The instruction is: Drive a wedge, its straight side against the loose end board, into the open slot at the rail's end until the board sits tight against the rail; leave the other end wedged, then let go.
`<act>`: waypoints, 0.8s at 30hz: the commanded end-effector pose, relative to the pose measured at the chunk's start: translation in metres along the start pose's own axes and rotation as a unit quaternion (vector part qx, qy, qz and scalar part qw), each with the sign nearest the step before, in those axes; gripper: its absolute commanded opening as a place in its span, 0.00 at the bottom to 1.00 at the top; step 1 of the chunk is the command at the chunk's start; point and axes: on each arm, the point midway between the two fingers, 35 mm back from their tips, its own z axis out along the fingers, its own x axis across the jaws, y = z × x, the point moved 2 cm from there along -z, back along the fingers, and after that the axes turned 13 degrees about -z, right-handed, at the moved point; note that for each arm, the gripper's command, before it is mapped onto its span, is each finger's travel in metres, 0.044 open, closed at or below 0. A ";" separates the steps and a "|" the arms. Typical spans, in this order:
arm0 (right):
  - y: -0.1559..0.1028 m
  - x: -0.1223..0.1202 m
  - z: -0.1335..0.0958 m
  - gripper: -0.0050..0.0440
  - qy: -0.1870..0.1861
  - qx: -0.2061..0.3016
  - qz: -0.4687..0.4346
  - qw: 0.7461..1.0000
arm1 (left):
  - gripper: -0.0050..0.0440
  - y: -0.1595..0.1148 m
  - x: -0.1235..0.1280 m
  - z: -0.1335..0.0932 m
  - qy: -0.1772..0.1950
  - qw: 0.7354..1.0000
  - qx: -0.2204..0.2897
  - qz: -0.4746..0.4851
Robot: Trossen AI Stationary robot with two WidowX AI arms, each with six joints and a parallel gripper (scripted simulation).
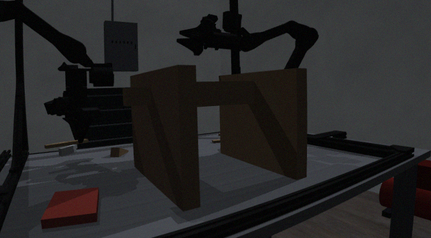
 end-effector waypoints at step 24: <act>-0.001 0.001 -0.004 0.10 0.004 0.003 0.001 1.000 | 0.50 -0.223 0.017 0.070 0.059 0.828 0.109 0.547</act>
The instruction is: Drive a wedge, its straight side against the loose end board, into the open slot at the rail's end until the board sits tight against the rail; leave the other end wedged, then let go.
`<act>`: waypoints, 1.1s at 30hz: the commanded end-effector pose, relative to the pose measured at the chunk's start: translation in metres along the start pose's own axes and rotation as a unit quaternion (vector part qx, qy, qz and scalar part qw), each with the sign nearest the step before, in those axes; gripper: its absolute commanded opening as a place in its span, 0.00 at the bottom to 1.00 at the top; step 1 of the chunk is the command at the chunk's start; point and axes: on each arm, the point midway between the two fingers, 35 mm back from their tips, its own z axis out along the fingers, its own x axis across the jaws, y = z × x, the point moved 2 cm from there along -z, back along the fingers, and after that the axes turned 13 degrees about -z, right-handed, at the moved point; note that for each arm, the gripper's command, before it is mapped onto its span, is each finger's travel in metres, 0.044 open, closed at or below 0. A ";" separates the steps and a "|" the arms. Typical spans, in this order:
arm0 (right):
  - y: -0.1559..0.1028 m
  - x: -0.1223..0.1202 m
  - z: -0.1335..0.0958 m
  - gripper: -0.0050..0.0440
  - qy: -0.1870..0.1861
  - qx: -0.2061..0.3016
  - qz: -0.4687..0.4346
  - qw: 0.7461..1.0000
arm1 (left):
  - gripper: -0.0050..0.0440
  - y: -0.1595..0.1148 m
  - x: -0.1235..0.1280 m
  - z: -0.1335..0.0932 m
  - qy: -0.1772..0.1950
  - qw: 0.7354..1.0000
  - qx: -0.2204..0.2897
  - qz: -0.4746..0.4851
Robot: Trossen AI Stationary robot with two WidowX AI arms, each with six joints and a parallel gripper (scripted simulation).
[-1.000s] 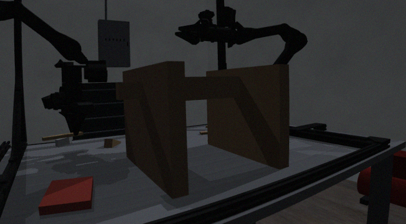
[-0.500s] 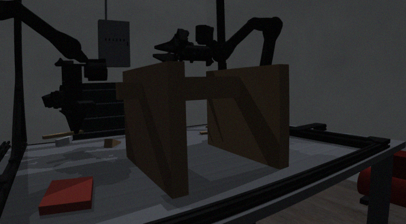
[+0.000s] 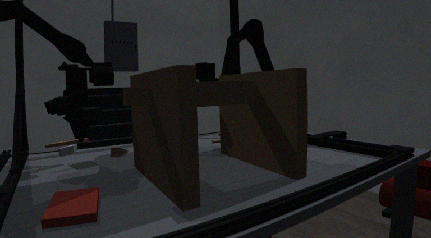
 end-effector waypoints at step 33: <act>-0.040 0.020 -0.026 0.10 0.003 0.000 -0.543 0.840 | 0.50 -0.037 -0.047 -0.006 -0.001 0.988 0.031 0.152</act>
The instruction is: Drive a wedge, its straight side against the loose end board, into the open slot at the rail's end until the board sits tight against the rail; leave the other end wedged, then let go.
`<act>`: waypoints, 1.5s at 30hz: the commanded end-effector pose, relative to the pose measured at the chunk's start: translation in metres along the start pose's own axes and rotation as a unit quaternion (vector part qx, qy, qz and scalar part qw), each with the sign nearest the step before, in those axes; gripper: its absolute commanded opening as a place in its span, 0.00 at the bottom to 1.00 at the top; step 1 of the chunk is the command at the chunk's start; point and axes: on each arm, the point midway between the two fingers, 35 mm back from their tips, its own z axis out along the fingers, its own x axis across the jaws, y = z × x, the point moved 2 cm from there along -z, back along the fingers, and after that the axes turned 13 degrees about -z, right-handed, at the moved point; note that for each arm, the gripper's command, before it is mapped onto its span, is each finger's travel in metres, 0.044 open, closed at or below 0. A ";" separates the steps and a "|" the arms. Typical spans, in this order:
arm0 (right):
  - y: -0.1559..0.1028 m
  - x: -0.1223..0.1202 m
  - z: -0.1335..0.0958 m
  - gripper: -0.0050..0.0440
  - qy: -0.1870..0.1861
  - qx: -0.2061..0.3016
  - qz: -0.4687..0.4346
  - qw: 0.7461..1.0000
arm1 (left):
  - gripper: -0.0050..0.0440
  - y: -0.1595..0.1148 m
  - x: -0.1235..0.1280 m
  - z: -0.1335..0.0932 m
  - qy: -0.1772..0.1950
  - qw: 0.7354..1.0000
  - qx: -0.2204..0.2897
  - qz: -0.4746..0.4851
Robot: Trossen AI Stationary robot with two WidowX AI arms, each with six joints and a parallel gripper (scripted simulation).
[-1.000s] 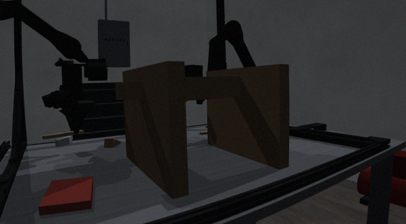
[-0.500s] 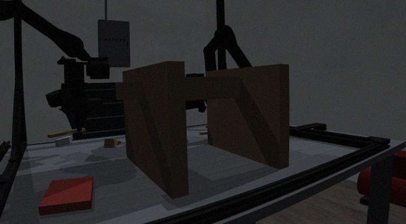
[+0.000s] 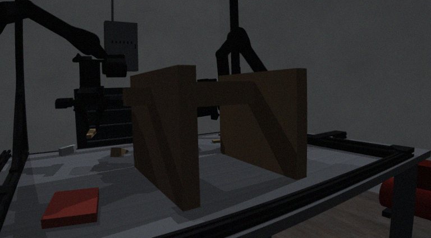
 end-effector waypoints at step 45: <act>-0.012 0.059 -0.034 0.10 -0.001 -0.001 -0.798 0.603 | 0.50 0.000 0.000 0.016 0.005 1.000 0.004 0.002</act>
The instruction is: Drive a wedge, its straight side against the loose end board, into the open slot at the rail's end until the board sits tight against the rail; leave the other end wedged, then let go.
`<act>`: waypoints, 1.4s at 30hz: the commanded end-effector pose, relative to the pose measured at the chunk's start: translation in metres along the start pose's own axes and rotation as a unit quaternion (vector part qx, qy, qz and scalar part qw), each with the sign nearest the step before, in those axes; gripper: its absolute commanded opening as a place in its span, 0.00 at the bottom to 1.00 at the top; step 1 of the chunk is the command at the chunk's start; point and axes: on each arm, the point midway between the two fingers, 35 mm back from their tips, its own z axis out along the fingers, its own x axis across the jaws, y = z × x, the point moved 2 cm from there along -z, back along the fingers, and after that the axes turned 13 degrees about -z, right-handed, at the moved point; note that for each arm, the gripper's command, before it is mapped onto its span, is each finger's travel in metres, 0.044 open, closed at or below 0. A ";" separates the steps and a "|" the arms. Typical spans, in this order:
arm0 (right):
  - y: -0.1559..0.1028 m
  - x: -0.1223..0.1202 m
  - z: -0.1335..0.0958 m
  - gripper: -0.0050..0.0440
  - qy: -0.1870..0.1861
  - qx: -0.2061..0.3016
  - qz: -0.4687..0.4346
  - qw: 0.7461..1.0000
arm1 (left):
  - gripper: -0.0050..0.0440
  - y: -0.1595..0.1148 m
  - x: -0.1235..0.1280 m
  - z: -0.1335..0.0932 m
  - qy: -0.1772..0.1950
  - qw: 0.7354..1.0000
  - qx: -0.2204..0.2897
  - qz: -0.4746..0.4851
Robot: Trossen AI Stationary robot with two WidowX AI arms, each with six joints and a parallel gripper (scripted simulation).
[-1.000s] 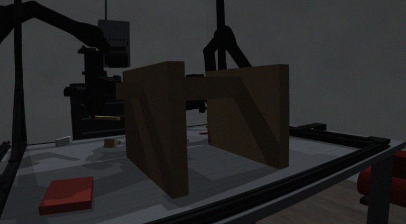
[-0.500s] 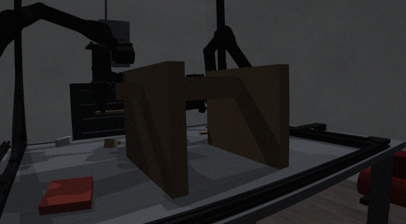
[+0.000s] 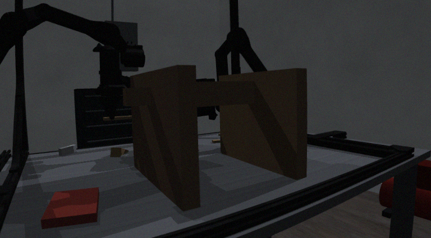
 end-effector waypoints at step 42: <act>0.002 -0.001 -0.002 0.10 -0.002 -0.003 -0.002 1.000 | 0.45 0.000 0.006 0.098 0.035 0.999 0.009 0.003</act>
